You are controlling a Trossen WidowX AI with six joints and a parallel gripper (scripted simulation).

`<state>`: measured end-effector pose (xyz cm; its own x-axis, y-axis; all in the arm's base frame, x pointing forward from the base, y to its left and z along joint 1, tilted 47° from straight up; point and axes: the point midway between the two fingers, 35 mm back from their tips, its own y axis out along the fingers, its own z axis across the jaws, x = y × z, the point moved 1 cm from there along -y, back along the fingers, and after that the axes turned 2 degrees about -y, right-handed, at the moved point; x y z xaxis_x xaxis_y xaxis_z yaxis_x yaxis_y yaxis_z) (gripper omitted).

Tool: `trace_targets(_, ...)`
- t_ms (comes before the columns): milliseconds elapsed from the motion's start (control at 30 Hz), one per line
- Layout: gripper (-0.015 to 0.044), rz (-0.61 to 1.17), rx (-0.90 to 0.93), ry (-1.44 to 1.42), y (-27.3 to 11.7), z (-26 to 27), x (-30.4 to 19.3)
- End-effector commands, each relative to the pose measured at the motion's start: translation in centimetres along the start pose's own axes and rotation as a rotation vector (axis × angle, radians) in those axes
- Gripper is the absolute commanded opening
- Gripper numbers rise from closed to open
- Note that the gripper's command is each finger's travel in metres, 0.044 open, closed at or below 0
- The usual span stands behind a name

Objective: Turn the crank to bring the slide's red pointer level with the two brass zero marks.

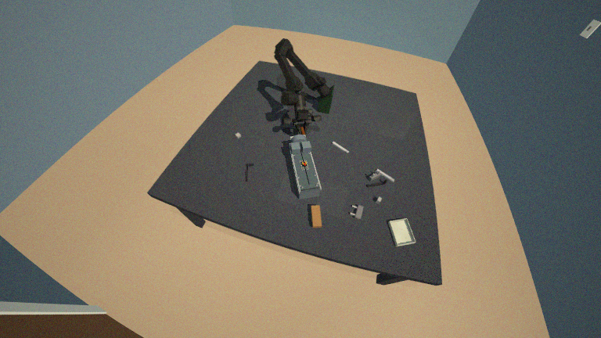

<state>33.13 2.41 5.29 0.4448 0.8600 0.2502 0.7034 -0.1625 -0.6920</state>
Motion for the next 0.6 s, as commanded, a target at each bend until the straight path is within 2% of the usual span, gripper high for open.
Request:
trace_targets(0,0.0000,-0.009,-0.001,-0.004,-0.7,-0.2,0.7)
trace_targets(567,0.0000,-0.009,-0.001,-0.003,-1.7,-1.5,1.5)
